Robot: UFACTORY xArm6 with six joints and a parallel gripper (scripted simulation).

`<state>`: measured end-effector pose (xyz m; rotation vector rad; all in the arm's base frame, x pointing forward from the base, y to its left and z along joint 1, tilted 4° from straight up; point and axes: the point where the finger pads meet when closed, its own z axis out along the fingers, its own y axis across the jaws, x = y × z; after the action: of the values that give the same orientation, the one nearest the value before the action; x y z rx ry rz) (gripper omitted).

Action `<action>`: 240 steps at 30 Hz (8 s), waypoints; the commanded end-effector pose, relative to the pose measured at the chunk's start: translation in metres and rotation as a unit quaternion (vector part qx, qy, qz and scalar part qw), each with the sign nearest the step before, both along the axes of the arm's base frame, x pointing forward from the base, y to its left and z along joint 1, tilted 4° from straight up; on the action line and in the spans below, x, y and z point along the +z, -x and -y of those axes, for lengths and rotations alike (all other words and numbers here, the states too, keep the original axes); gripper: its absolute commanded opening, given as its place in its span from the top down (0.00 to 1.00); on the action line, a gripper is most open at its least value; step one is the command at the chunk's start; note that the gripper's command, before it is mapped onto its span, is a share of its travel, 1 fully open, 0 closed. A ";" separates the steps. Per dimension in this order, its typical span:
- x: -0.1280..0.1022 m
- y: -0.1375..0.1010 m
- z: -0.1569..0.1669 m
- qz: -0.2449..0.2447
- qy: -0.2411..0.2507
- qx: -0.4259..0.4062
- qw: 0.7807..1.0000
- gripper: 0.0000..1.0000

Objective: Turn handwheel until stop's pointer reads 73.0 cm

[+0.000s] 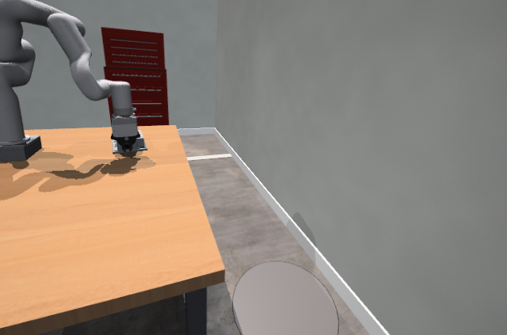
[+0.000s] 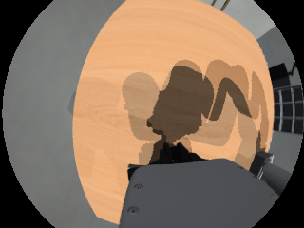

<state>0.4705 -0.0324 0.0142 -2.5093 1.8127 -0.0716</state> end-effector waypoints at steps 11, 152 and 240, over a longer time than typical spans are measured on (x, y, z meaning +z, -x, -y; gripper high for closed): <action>0.007 0.016 0.005 0.001 0.000 0.000 1.000 0.94; 0.055 -0.008 -0.003 0.001 0.000 0.000 1.000 0.94; 0.022 -0.026 -0.009 0.001 0.000 0.000 1.000 0.94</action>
<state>0.4967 -0.0235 0.0373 -2.5086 1.8117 -0.0736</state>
